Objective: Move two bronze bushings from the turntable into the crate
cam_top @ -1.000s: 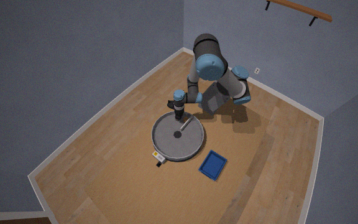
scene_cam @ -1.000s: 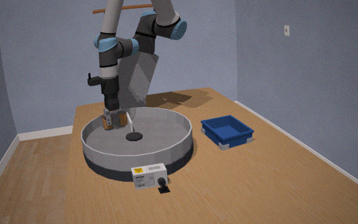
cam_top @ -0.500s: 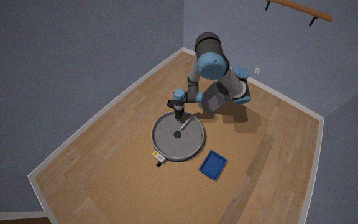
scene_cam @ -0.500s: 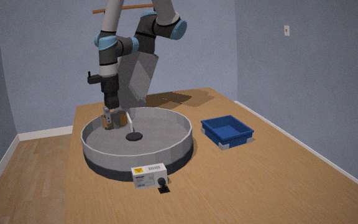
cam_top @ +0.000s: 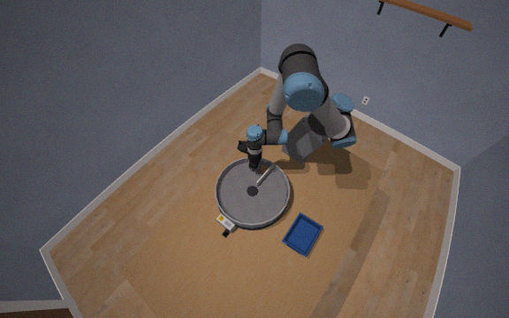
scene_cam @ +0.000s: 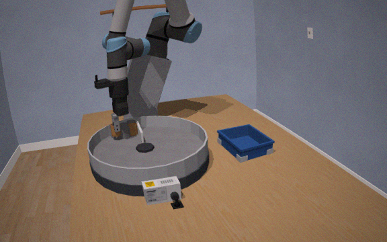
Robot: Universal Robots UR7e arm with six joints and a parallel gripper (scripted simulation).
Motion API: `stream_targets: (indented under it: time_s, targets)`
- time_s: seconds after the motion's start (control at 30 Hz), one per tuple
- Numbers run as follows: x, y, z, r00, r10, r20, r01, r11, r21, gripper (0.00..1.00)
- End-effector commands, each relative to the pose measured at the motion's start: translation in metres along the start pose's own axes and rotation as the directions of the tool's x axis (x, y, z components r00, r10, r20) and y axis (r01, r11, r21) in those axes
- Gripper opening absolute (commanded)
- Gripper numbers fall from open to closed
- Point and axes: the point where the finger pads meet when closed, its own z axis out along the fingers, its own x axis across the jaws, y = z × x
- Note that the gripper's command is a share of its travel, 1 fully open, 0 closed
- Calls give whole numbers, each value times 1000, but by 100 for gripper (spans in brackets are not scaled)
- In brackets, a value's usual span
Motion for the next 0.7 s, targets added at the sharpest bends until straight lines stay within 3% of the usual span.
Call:
stream_targets:
  time_s: [0.0, 0.67]
  targets:
    - [0, 0, -1, 1000, 0, 1, 0, 1000, 1, 0]
    - [0, 0, -10, 1000, 0, 1, 0, 1000, 1, 0]
